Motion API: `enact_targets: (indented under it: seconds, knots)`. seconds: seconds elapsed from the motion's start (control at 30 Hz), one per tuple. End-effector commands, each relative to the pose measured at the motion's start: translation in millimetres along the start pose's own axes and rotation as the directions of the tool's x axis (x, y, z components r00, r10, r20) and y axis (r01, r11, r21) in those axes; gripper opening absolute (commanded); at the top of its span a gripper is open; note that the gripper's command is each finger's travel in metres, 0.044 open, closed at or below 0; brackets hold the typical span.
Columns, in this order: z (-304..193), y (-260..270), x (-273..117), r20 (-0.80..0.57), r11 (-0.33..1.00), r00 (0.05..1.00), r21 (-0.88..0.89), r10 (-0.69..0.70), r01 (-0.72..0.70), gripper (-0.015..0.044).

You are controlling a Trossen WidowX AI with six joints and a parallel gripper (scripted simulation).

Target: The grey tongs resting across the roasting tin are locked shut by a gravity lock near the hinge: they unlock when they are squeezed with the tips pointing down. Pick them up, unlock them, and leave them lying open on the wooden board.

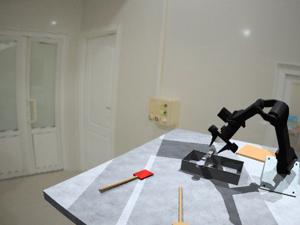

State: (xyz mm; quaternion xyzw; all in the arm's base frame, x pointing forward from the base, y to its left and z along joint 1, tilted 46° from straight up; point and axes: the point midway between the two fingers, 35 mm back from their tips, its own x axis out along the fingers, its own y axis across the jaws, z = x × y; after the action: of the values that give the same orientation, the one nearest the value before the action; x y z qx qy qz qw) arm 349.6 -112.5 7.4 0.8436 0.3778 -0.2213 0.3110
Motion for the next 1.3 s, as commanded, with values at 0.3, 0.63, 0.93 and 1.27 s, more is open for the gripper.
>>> enact_targets:
  seconds: [0.3, 0.63, 0.93, 1.27]
  knots:
    - [-2, 3, 10, 0.001, 1.000, 1.000, 0.001, -0.001, 0.001, 0.0260]
    - [-1, 4, 26, 0.002, 1.000, 1.000, 0.000, -0.002, 0.002, 0.0260]
    - [-1, 4, 41, 0.002, 1.000, 1.000, 0.000, -0.002, 0.002, 0.0260]
    - [-1, 4, 57, 0.001, 1.000, 1.000, 0.000, -0.001, 0.001, 0.0260]
